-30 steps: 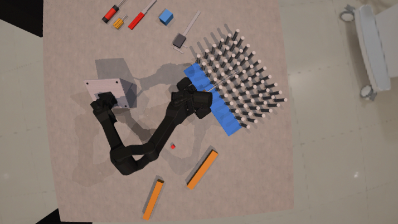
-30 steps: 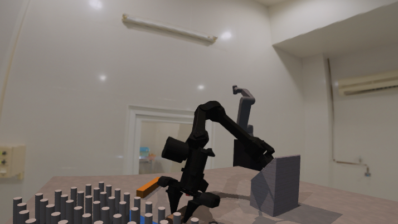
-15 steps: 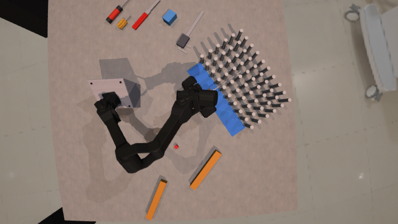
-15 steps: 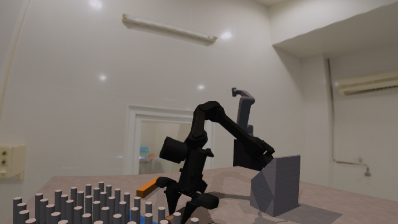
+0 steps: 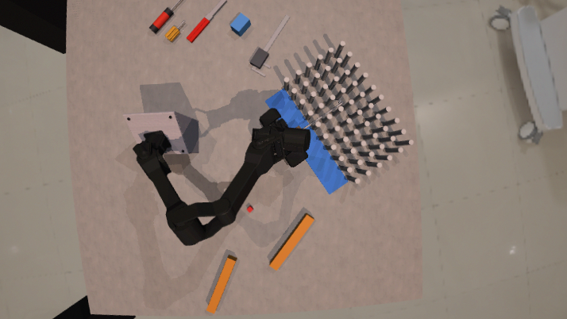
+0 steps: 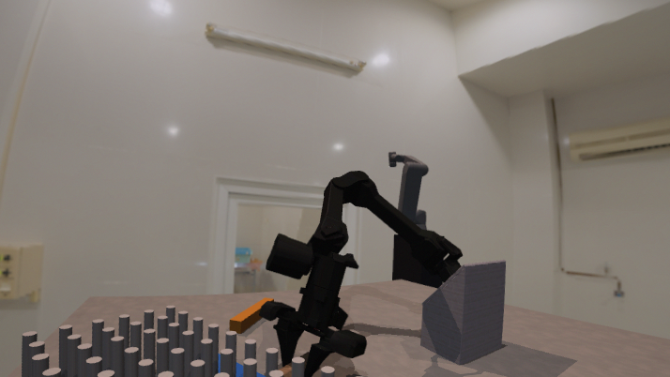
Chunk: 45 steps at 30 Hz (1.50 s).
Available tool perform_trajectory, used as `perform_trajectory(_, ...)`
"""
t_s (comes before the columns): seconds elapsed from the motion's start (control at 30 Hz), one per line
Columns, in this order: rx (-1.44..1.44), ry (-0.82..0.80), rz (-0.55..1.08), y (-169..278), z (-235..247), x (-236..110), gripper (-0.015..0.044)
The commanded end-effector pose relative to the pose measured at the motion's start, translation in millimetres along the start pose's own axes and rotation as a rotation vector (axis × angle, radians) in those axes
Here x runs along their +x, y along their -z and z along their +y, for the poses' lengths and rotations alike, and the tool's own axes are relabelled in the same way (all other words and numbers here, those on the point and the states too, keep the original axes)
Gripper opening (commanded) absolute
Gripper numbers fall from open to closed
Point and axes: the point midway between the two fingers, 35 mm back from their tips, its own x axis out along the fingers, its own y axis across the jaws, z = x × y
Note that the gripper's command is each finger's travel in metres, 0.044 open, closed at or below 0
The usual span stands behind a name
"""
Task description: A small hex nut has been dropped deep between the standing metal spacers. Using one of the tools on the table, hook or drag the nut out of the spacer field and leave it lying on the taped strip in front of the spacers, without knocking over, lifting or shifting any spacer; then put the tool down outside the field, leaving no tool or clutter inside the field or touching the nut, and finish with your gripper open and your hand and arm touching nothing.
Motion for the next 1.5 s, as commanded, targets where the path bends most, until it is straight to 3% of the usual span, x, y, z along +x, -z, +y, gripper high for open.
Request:
perform_trajectory(0.0, -0.008, 0.002, 0.004, 0, -2, 3, 0.0000)
perform_trajectory(1.47, -0.011, 0.003, 0.003, -20, -4, 5, 0.0000)
